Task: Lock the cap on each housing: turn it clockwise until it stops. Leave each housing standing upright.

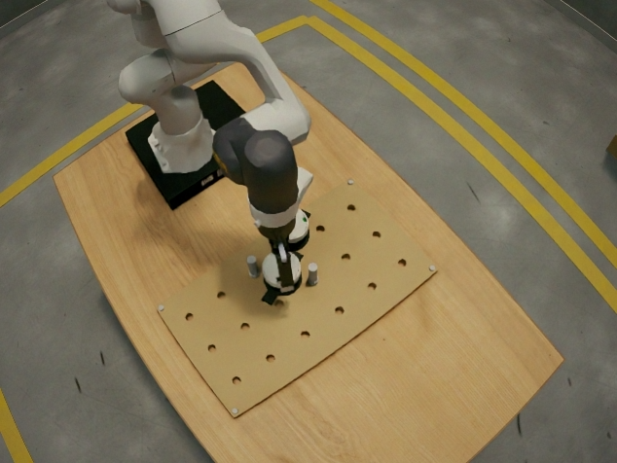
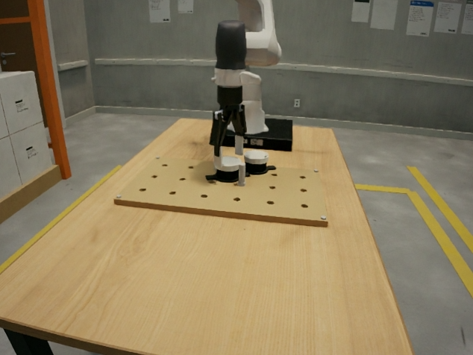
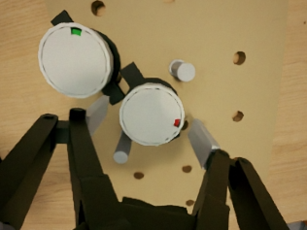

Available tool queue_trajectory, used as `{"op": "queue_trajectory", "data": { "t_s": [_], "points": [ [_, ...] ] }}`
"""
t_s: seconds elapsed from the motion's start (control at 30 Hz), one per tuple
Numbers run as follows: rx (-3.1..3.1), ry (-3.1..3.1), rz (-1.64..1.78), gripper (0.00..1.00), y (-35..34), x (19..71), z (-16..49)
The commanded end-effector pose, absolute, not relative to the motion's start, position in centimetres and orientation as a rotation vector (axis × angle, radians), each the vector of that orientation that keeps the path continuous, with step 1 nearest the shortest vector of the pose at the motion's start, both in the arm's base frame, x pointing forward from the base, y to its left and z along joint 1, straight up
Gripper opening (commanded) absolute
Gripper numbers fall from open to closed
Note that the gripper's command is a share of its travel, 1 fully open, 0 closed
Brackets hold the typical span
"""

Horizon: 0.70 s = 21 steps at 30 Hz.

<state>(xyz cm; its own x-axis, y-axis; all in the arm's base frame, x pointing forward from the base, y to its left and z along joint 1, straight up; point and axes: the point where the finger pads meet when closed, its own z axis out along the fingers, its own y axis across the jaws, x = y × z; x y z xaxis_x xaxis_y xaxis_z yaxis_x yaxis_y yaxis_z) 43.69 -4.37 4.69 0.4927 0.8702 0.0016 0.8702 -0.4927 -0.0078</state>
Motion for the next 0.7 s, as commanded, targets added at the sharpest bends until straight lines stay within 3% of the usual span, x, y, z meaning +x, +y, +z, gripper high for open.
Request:
{"op": "queue_trajectory", "data": {
  "t_s": [0.0,0.67],
  "points": [
    [-2.718,-1.572,0.0,0.78,-4.57,43.78,4.36],
    [-2.718,-1.571,0.0,0.78,-4.59,43.78,3.85]
  ]
}}
